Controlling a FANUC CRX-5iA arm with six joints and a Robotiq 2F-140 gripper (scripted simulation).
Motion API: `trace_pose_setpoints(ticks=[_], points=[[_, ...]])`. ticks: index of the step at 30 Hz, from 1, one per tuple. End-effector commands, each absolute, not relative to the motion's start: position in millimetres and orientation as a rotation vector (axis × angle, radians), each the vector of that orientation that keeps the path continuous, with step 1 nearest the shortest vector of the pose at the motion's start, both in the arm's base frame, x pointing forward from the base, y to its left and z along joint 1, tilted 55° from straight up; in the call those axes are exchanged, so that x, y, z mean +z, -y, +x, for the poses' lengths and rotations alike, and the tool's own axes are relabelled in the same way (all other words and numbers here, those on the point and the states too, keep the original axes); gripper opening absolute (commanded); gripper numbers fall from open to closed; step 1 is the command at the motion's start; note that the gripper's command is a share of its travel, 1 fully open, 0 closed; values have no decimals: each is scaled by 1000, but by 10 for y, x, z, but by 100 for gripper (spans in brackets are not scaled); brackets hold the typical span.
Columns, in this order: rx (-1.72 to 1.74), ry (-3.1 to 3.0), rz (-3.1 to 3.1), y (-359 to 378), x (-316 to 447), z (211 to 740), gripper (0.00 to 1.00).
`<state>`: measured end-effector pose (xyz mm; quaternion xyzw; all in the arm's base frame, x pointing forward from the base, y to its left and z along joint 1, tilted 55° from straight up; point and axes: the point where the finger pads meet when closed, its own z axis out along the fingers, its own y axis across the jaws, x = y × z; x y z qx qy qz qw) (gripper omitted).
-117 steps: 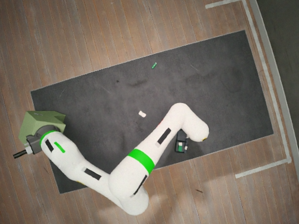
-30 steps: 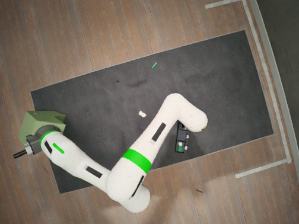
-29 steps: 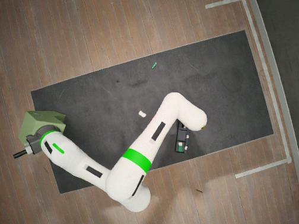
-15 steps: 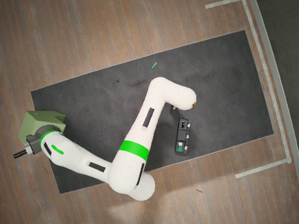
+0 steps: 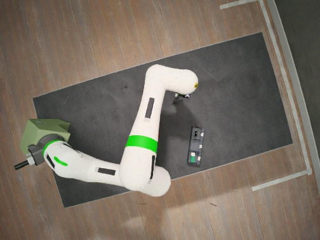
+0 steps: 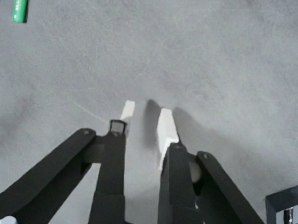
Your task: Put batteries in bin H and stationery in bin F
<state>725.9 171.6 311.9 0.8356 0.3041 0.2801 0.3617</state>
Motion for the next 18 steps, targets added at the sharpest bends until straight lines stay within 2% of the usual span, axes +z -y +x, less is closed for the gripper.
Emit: trace_pose_setpoints(ticks=[1,18], points=[[722,-781,2152,-1985,2937,7271,26],[722,-781,2152,-3009,2221,7287,26]])
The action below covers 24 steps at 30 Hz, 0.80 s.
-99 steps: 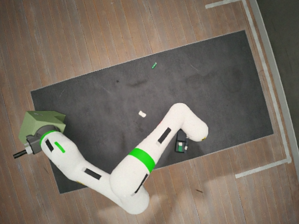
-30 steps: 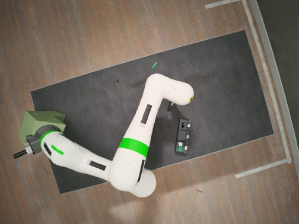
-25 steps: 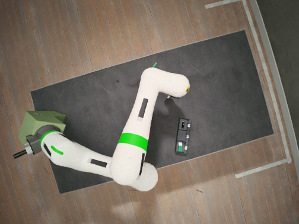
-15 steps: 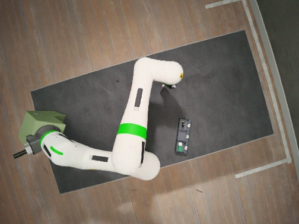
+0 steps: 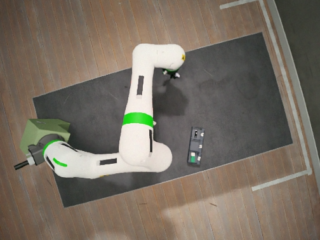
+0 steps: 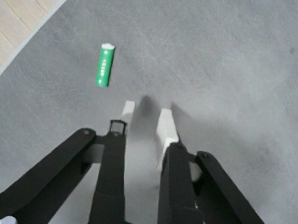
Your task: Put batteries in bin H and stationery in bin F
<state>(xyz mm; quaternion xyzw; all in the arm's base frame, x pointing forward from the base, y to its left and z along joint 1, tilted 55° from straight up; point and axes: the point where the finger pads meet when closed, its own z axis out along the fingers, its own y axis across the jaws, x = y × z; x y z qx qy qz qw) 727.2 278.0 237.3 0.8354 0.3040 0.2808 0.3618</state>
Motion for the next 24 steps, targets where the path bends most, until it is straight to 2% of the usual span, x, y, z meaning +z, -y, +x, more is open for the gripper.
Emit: trace_pose_setpoints(ticks=[1,8,24], points=[[722,-781,2152,-3078,2173,7288,26],[722,-781,2152,-3403,1949,7299,26],[722,-781,2152,-3338,1994,7295,26]])
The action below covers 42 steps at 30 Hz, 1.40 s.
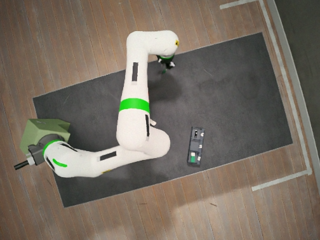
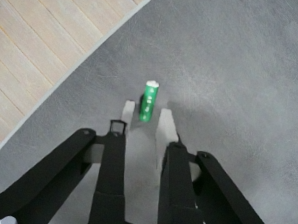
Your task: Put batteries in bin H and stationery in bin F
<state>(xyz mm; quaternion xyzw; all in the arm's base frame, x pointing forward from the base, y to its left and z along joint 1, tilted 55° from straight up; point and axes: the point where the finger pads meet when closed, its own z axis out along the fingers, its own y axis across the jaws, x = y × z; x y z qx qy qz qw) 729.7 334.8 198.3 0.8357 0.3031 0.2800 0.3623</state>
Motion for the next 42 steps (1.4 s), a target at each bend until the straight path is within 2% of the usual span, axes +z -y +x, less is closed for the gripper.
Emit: trace_pose_setpoints(ticks=[1,35,42], points=[[722,-781,2152,-3334,1996,7294,26],[722,-781,2152,-3319,2005,7292,26],[722,-781,2152,-3232,1889,7430,26]])
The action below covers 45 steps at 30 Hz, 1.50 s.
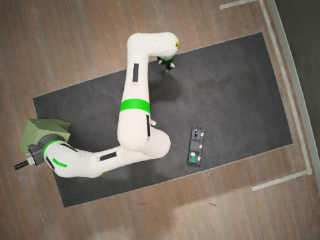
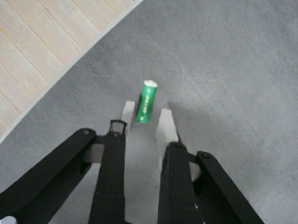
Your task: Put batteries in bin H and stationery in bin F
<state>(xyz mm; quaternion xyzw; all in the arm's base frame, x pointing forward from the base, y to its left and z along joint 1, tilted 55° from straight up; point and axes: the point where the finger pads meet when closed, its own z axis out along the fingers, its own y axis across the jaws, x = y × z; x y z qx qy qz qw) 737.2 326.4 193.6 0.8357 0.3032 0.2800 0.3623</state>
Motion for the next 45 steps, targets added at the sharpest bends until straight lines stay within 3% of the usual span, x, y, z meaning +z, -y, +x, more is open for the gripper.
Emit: trace_pose_setpoints(ticks=[1,11,37,38,45], points=[[722,-781,2152,-3215,1866,7458,26],[722,-781,2152,-3050,1645,7722,26],[722,-781,2152,-2996,1574,7803,26],[722,-781,2152,-2996,1574,7803,15],[722,-781,2152,-2996,1574,7803,15]])
